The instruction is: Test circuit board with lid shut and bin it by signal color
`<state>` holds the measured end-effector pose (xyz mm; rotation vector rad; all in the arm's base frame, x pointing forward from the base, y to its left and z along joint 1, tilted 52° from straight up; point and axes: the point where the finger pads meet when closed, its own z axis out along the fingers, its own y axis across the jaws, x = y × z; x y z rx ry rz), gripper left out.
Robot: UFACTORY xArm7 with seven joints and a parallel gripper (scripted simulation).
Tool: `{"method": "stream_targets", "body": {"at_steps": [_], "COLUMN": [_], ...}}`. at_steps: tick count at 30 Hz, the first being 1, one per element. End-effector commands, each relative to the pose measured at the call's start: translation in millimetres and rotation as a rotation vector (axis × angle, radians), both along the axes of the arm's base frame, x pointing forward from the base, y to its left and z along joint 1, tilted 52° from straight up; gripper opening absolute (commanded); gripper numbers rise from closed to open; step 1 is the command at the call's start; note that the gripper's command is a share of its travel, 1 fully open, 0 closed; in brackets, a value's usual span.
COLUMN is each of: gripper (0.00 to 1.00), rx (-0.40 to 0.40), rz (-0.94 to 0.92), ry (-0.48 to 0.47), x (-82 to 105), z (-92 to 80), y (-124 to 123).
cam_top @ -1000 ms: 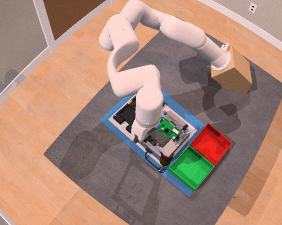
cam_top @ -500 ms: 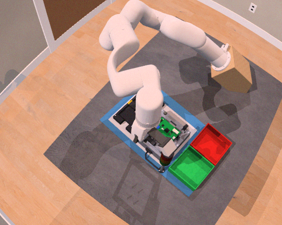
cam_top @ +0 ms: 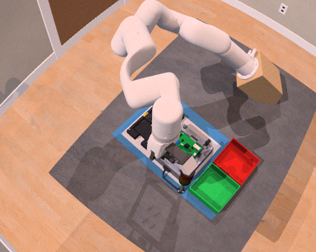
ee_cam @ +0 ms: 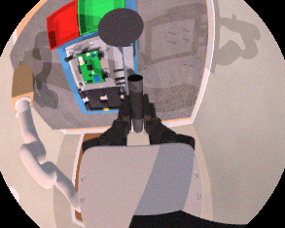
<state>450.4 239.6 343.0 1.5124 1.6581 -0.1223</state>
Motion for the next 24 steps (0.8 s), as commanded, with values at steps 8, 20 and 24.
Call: {"method": "stream_targets", "body": {"at_steps": [8, 20, 24], "gripper": [0.0, 0.0, 0.0], "rx": [0.001, 0.001, 0.001], "rz": [0.004, 0.004, 0.004], "ry": [-0.002, -0.002, -0.002], "x": [-3.3, -11.7, -13.8], "z": [0.5, -2.3, -3.1], "y": [1.8, 0.7, 0.3]}}
